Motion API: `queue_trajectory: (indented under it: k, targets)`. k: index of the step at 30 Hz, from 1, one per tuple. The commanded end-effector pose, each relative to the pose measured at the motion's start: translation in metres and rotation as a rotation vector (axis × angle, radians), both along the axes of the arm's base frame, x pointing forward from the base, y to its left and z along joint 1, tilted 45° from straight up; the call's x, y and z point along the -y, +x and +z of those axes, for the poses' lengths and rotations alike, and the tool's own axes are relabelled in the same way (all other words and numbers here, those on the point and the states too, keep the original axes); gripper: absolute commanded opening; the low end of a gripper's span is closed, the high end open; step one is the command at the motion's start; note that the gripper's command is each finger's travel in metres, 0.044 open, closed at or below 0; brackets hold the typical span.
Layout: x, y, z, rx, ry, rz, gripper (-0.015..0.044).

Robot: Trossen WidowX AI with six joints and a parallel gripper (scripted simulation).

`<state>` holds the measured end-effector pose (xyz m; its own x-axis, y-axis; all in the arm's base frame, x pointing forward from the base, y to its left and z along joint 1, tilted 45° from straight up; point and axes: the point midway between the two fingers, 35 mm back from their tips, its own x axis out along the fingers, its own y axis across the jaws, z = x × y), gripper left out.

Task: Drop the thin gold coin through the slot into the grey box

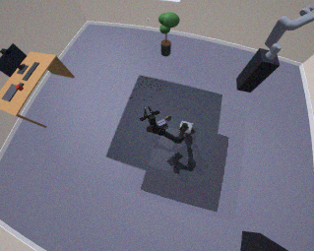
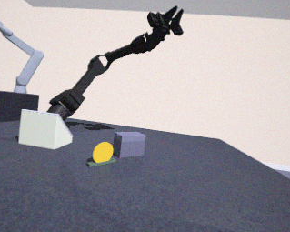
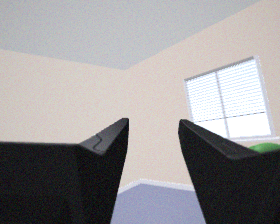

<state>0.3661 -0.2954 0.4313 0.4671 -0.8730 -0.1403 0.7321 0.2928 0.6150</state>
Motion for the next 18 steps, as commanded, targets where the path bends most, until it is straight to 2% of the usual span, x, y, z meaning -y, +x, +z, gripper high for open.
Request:
queue_trajectory:
  k: [1,10,18]
  targets:
    - [0.012,0.015,-0.074,-0.392,0.007,0.145,0.0161]
    - [0.011,0.007,-0.225,-1.072,0.047,0.611,0.0161]
    - [-0.021,-0.033,-0.334,-1.401,0.084,1.189,0.0161]
